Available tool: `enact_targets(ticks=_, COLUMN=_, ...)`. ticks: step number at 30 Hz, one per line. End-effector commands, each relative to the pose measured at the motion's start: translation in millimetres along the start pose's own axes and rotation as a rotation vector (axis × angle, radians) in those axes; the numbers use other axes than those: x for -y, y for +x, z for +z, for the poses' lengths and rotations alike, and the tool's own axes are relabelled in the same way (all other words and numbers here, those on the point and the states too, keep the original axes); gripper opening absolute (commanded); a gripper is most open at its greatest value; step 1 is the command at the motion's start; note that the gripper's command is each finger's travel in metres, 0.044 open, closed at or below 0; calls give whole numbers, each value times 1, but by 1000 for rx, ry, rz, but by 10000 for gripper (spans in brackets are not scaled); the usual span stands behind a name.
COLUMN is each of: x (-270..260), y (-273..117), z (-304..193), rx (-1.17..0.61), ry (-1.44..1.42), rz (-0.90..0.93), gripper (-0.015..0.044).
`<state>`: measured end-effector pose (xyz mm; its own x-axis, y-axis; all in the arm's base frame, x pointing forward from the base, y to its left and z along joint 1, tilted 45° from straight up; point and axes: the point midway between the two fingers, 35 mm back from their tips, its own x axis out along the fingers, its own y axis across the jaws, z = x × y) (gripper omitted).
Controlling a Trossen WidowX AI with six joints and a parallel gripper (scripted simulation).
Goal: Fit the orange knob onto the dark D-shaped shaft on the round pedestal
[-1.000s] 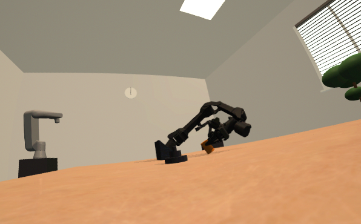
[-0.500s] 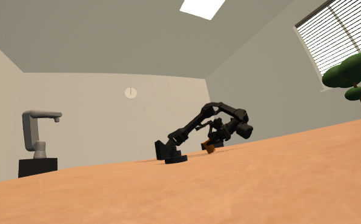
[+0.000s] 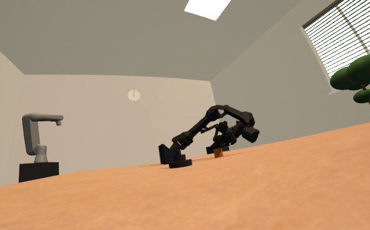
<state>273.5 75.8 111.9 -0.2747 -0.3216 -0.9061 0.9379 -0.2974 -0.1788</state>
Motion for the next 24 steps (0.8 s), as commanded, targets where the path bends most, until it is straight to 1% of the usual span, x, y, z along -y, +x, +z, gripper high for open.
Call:
enact_targets(ticks=1, x=0, y=0, z=0, rx=0, ry=0, rz=0, gripper=260)
enact_targets(ticks=9, x=0, y=0, z=0, rx=0, ry=0, rz=0, gripper=260)
enact_targets(ticks=16, x=0, y=0, z=0, rx=0, ry=0, rz=0, gripper=440)
enact_targets(ticks=24, x=0, y=0, z=0, rx=0, ry=0, rz=0, gripper=440)
